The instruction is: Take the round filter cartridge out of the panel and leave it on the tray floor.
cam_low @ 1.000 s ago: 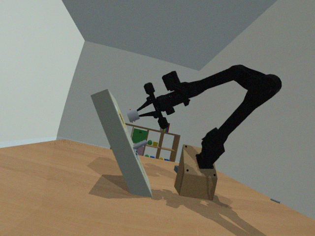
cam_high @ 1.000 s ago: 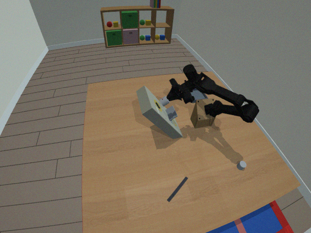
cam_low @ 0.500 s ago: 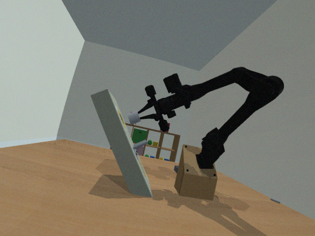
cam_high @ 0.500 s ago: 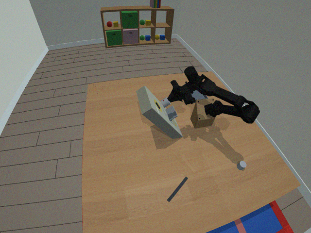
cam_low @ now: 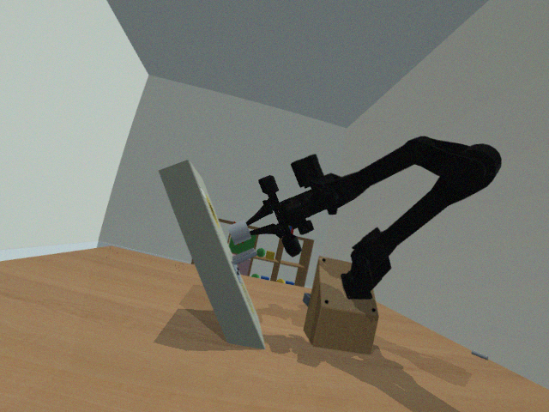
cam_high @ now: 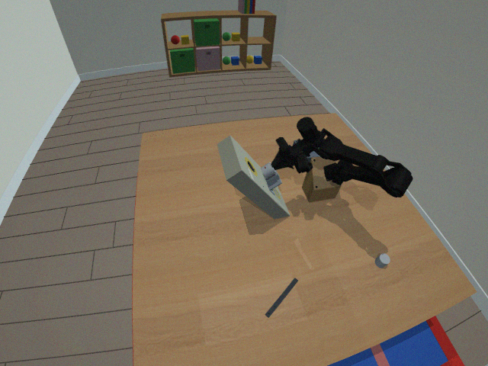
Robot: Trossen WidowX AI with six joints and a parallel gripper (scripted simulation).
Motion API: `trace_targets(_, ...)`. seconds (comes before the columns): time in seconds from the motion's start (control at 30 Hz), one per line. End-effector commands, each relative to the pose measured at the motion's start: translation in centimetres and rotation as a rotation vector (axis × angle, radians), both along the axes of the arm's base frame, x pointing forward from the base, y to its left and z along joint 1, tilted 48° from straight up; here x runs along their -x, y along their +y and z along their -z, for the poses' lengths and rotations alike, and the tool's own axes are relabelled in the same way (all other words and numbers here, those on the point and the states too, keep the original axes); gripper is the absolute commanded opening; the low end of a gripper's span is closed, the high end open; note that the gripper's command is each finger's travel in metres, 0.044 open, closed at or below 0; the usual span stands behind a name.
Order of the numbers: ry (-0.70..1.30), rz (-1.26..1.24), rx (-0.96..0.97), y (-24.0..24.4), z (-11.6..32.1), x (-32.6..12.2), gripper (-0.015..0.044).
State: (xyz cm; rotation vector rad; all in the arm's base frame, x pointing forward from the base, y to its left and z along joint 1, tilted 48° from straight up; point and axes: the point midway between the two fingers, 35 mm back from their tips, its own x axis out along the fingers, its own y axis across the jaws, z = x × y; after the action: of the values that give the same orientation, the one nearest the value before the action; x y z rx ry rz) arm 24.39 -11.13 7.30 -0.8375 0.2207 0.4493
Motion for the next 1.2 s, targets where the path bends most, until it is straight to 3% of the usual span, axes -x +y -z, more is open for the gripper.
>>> trace_targets(0.0,0.000,0.009,0.005,0.7,0.5,0.5,0.0000)
trace_targets(0.13,0.001,0.000,-0.001,0.2,0.2,0.1,0.0089)
trace_targets(0.57,0.000,0.009,0.005,0.5,0.4,0.4,0.0089)
trace_targets(0.8,0.000,0.009,0.006,-4.4,-3.8,-2.0,0.0089)
trace_targets(0.93,0.000,0.009,0.006,-4.9,-4.3,-2.3,0.0089)
trace_targets(1.17,0.005,0.013,0.013,-9.0,-7.9,-1.2,0.0273)
